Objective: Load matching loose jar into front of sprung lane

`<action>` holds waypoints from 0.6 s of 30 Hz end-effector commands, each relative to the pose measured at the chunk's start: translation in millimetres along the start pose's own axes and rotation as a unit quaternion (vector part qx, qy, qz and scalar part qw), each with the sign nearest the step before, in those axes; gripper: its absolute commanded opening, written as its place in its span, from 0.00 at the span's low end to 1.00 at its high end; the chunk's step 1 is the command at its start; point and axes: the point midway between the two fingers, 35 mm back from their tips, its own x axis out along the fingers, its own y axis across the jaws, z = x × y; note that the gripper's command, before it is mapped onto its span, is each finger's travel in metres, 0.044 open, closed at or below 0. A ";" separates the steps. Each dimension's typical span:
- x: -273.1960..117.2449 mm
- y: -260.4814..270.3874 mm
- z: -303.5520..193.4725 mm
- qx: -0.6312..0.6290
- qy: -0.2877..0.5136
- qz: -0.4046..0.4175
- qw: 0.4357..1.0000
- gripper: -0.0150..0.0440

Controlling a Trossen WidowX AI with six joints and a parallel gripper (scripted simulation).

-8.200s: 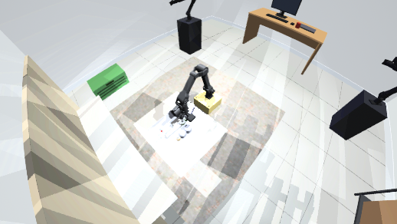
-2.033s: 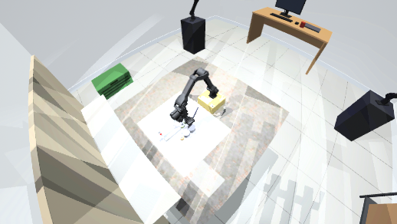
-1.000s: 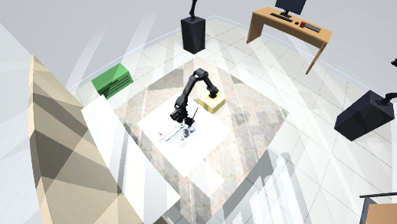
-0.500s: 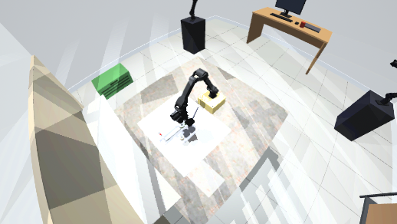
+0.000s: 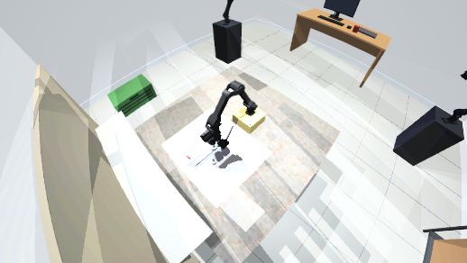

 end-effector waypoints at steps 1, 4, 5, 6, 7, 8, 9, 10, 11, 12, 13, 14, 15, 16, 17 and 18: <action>1.8 0.5 5.4 0.000 -0.011 0.002 1.000 0.25; 1.9 0.5 5.3 0.000 -0.011 0.002 1.000 0.25; 1.9 0.5 5.1 0.000 -0.011 0.002 1.000 0.25; 1.9 0.5 4.9 0.000 -0.011 0.002 1.000 0.25; 1.9 0.5 4.8 0.000 -0.011 0.002 1.000 0.25; 1.9 0.5 4.6 0.000 -0.011 0.002 1.000 0.25; 1.9 0.5 4.4 0.000 -0.011 0.002 1.000 0.25; 1.9 0.5 4.3 0.000 -0.011 0.002 1.000 0.25; 1.9 0.5 4.1 0.000 -0.011 0.002 1.000 0.25; 1.9 0.5 3.9 0.000 -0.011 0.002 1.000 0.25; 1.9 0.5 3.8 0.000 -0.011 0.002 1.000 0.25; 2.0 0.5 3.6 0.000 -0.011 0.002 1.000 0.25; 2.0 0.5 3.4 0.000 -0.011 0.002 1.000 0.25; 2.0 0.5 3.2 0.000 -0.011 0.002 1.000 0.25; 2.0 0.5 3.1 0.000 -0.011 0.002 1.000 0.25; 2.0 0.5 2.9 0.000 -0.011 0.002 1.000 0.25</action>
